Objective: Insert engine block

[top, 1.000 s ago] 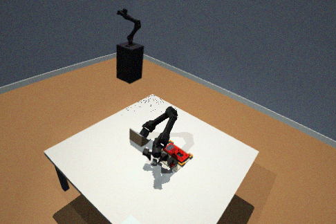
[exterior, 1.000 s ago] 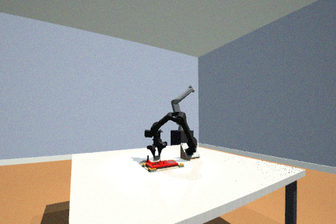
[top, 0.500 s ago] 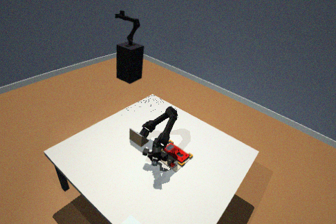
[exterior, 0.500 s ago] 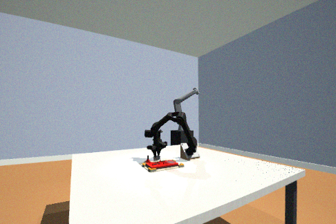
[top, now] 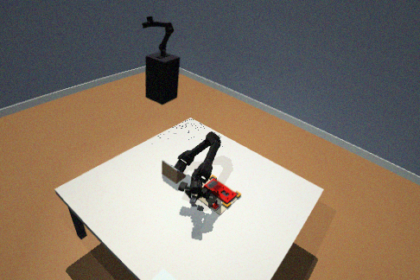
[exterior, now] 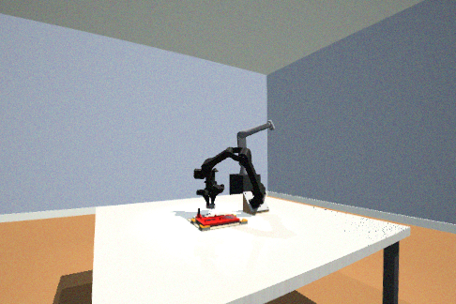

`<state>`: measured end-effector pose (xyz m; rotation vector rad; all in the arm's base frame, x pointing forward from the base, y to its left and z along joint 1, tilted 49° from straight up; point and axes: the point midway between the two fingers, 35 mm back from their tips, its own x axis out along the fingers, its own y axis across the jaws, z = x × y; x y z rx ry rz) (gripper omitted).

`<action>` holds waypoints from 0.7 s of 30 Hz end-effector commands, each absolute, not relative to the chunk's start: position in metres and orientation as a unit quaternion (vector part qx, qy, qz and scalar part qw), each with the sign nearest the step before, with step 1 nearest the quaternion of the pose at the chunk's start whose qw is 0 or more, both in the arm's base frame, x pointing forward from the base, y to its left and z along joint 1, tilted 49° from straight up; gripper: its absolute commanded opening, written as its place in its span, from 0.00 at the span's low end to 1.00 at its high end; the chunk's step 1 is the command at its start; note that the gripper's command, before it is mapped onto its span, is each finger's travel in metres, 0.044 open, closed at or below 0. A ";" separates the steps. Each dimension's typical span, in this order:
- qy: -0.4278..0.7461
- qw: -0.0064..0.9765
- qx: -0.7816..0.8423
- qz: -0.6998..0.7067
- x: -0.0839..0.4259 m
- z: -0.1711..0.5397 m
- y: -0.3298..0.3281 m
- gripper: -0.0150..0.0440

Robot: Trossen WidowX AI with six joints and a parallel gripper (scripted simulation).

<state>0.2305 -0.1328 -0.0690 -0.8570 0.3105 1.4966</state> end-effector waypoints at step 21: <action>0.135 0.637 -0.381 0.656 0.221 -0.016 -0.191 0.25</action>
